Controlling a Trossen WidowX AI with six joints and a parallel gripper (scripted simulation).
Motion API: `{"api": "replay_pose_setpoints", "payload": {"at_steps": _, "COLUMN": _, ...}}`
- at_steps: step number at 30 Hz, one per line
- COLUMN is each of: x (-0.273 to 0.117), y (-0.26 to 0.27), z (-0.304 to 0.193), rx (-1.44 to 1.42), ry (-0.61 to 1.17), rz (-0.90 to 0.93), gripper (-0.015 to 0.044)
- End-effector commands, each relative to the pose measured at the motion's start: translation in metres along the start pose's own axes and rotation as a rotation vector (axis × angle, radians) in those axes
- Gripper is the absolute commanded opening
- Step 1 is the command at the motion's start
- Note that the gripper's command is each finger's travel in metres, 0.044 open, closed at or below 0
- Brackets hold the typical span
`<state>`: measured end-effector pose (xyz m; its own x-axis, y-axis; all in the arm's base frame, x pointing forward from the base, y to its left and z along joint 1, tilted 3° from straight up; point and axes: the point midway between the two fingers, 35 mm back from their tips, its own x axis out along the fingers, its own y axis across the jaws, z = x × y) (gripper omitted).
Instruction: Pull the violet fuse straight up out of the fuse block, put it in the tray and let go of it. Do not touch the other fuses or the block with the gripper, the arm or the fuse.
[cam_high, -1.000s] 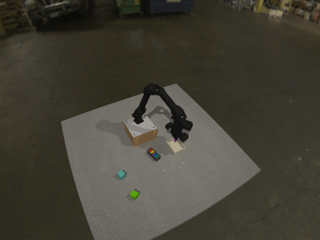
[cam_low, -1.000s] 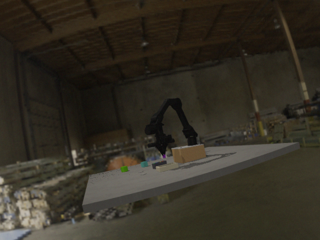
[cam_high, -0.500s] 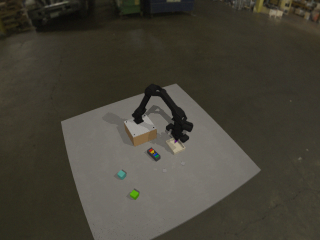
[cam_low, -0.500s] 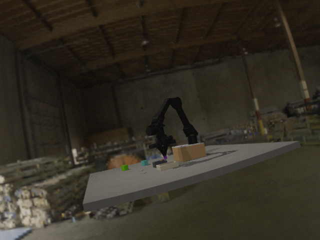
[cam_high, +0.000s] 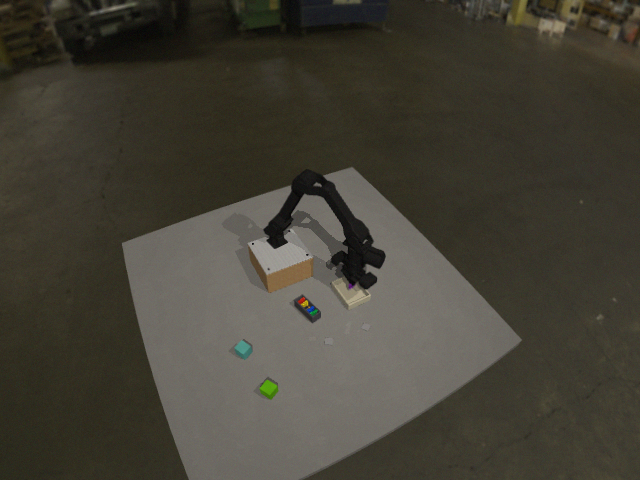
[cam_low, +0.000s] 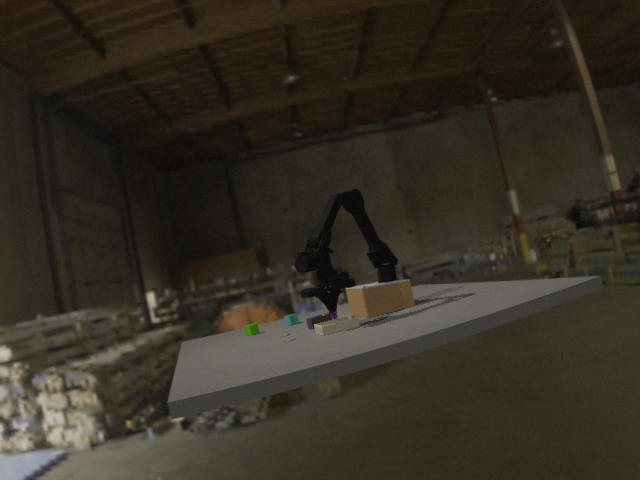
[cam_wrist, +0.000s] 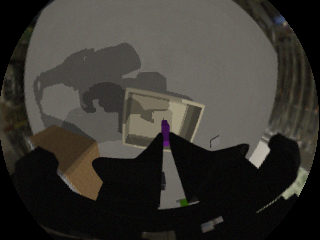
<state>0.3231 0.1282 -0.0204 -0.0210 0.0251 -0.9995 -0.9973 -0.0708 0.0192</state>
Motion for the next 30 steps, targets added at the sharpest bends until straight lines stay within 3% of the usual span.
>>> {"api": "replay_pose_setpoints", "payload": {"at_steps": 1, "x": 0.004, "y": 0.002, "z": 0.0, "rx": 0.004, "ry": -0.001, "rz": 0.008, "gripper": 0.0}}
{"api": "replay_pose_setpoints", "payload": {"at_steps": 14, "x": -0.002, "y": 0.0, "z": 0.0, "rx": 0.0, "ry": 0.0, "rz": 0.001, "gripper": 0.033}}
{"api": "replay_pose_setpoints", "payload": {"at_steps": 18, "x": -0.036, "y": 0.001, "z": 0.0, "rx": 0.004, "ry": -0.001, "rz": 0.007, "gripper": 0.033}}
{"api": "replay_pose_setpoints", "payload": {"at_steps": 30, "x": -0.037, "y": 0.0, "z": 0.0, "rx": 0.003, "ry": 0.0, "rz": 0.0, "gripper": 0.033}}
